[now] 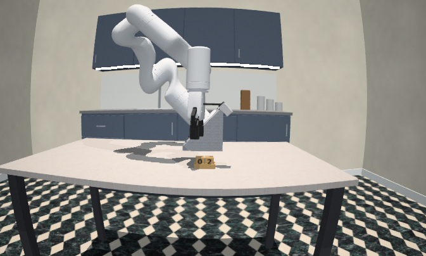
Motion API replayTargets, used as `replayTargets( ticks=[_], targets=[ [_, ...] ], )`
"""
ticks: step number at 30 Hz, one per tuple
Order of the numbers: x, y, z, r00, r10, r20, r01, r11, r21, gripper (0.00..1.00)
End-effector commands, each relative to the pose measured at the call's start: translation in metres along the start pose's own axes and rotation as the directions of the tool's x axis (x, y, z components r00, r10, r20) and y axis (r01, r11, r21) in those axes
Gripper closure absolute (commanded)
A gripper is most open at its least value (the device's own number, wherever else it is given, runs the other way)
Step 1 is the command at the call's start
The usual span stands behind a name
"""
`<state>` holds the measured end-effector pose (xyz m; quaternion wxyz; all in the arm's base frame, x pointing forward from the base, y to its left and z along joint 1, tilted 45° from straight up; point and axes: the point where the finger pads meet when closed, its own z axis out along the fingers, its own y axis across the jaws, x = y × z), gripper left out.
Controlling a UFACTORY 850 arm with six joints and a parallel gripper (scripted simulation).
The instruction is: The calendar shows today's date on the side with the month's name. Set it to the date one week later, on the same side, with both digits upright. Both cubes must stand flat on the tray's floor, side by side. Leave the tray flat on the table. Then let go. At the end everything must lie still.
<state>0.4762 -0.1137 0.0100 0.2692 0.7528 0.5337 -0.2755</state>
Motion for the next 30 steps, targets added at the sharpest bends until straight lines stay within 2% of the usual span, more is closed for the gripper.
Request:
replayTargets(
  ticks=[1, 8, 9, 30],
  targets=[
    [0.0081, 0.0024, -0.0017, 0.993, -0.115, 0.0, 0.115, 0.993, 0.014, 0.0],
    [0.0119, 0.003, -0.0022, 0.986, -0.167, -0.001, 0.167, 0.986, 0.014, 0.0],
    [0.0119, 0.003, -0.0022, 0.986, -0.167, -0.001, 0.167, 0.986, 0.014, 0.53],
    [0.0119, 0.003, -0.0022, 0.986, -0.167, -0.001, 0.167, 0.986, 0.014, 0.53]
  ],
)
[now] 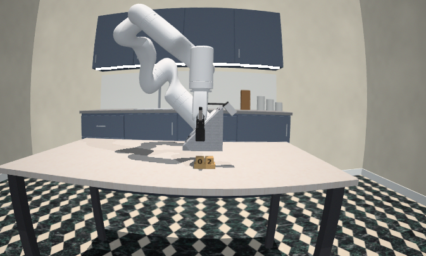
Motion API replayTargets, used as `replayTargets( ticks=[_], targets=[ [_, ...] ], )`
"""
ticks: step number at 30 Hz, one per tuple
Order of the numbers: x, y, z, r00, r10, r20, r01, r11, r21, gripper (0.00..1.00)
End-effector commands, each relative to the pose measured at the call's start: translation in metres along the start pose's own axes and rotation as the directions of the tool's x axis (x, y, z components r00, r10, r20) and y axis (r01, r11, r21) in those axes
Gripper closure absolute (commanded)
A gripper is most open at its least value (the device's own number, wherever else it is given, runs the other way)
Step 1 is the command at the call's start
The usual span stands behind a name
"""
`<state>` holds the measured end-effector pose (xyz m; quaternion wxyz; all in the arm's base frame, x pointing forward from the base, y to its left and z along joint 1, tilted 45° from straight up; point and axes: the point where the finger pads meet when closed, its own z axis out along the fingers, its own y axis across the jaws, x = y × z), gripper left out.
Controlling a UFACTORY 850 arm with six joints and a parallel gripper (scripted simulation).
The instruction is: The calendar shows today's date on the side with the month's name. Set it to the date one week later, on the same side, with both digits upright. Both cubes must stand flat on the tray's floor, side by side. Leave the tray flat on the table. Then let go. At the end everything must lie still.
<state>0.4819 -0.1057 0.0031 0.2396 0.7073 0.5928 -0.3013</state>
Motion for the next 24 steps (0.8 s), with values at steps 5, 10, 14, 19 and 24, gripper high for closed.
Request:
replayTargets(
  ticks=[5, 10, 14, 19, 24],
  targets=[
    [0.0001, 0.0007, -0.0007, 1.0, 0.001, -0.001, -0.001, 1.0, -0.001, 0.53],
    [0.0001, 0.0007, -0.0007, 1.0, 0.001, -0.001, -0.001, 1.0, -0.001, 0.53],
    [0.0001, 0.0007, -0.0007, 1.0, 0.001, -0.001, -0.001, 1.0, -0.001, 0.53],
    [0.0001, 0.0007, -0.0004, 1.0, 0.001, -0.001, -0.001, 1.0, -0.001, 0.53],
    [0.0001, 0.0007, 0.0013, 1.0, 0.0, 0.0, 0.0, 1.0, -0.001, 0.53]
  ],
)
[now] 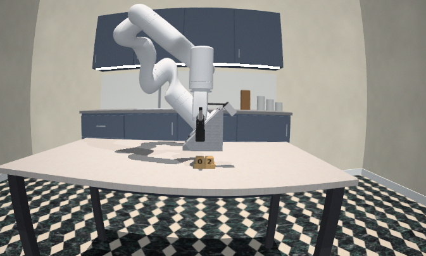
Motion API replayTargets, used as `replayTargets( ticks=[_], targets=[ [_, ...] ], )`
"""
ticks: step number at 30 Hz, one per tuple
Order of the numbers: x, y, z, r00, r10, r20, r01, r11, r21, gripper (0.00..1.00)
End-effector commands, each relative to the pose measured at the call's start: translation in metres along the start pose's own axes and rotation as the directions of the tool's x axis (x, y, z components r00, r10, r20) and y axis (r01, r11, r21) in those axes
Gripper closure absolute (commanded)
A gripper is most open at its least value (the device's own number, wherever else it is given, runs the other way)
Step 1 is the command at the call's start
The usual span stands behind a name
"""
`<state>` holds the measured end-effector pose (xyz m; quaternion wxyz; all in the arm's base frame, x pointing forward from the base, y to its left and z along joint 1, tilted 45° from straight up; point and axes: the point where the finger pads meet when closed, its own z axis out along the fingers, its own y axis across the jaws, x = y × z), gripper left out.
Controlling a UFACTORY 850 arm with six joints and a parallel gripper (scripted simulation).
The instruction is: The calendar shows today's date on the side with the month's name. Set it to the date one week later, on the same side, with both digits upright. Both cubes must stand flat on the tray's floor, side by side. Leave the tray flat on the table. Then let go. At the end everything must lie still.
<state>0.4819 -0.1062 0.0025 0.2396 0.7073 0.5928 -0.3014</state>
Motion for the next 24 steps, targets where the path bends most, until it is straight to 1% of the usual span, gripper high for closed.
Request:
replayTargets(
  ticks=[1, 12, 24],
  targets=[
    [0.0, 0.001, 0.001, 1.0, 0.0, 0.0, 0.0, 1.0, -0.001, 0.53],
    [0.0, 0.001, 0.01, 1.0, 0.0, 0.0, 0.0, 1.0, -0.001, 0.53],
    [0.0, 0.001, 0.028, 1.0, 0.0, 0.0, 0.0, 1.0, -0.001, 0.53]
  ],
)
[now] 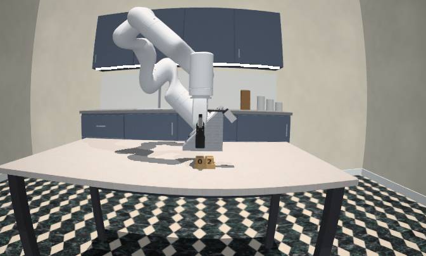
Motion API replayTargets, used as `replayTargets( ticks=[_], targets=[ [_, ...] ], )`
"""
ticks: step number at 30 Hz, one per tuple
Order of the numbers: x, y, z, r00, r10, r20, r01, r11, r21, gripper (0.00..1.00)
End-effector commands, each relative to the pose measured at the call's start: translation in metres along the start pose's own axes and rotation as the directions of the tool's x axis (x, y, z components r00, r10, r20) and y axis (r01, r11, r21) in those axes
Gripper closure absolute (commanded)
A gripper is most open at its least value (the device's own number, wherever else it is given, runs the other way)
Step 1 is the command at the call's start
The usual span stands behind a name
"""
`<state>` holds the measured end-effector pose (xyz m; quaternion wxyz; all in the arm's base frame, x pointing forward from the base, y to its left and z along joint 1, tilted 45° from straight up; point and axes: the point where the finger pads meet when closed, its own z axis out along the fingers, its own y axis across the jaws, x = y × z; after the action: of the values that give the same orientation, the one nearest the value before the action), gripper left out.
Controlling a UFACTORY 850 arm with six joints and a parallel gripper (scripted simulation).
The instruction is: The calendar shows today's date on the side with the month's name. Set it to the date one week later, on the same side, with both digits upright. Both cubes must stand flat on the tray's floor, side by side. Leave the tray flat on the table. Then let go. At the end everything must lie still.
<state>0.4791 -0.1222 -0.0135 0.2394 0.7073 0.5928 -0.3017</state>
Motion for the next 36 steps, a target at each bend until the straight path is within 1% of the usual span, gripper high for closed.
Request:
replayTargets(
  ticks=[1, 19, 36],
  targets=[
    [0.0, 0.001, 0.006, 1.0, 0.001, 0.0, -0.001, 1.0, -0.002, 0.53],
    [0.0, 0.002, 0.025, 1.0, 0.001, 0.0, -0.001, 1.0, -0.002, 0.53],
    [0.0, 0.002, 0.027, 1.0, 0.001, 0.0, -0.001, 1.0, -0.002, 0.53]
  ],
)
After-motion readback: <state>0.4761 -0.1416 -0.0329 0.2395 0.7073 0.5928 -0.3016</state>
